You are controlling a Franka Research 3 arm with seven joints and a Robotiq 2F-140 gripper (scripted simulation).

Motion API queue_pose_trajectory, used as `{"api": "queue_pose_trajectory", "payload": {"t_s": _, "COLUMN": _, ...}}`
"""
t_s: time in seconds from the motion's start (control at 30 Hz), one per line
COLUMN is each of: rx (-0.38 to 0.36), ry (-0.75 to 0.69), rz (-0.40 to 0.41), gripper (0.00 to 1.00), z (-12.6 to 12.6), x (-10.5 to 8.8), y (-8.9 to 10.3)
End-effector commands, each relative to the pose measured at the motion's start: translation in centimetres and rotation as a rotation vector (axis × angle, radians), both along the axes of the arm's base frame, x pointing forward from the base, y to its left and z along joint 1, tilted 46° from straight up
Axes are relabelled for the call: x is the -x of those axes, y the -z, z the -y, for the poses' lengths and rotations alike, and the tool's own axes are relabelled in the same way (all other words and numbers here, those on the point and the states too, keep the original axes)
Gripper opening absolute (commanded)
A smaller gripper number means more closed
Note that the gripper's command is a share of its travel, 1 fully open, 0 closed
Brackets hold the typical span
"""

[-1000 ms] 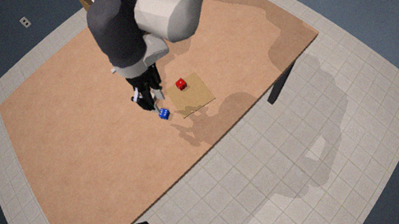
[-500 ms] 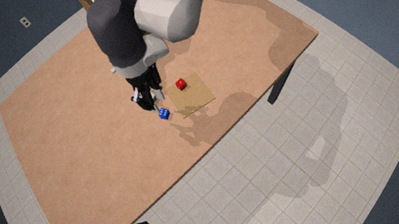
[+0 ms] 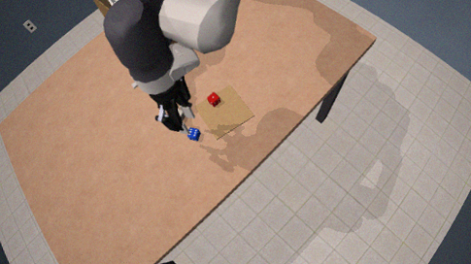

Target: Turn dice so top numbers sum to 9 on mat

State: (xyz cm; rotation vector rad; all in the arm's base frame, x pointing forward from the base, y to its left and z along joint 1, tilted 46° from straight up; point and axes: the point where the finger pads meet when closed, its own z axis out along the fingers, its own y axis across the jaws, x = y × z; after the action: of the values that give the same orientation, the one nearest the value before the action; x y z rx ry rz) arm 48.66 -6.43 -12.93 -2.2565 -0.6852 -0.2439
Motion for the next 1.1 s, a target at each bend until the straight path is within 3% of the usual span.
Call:
{"api": "queue_pose_trajectory", "payload": {"t_s": 0.0, "rx": 0.001, "ry": 0.002, "rz": 0.0, "gripper": 0.28, "z": -0.5, "x": -0.1, "y": 0.5}}
{"api": "queue_pose_trajectory", "payload": {"t_s": 1.07, "rx": 0.001, "ry": 0.002, "rz": 0.0, "gripper": 0.28, "z": -3.0, "x": -0.1, "y": 3.0}}
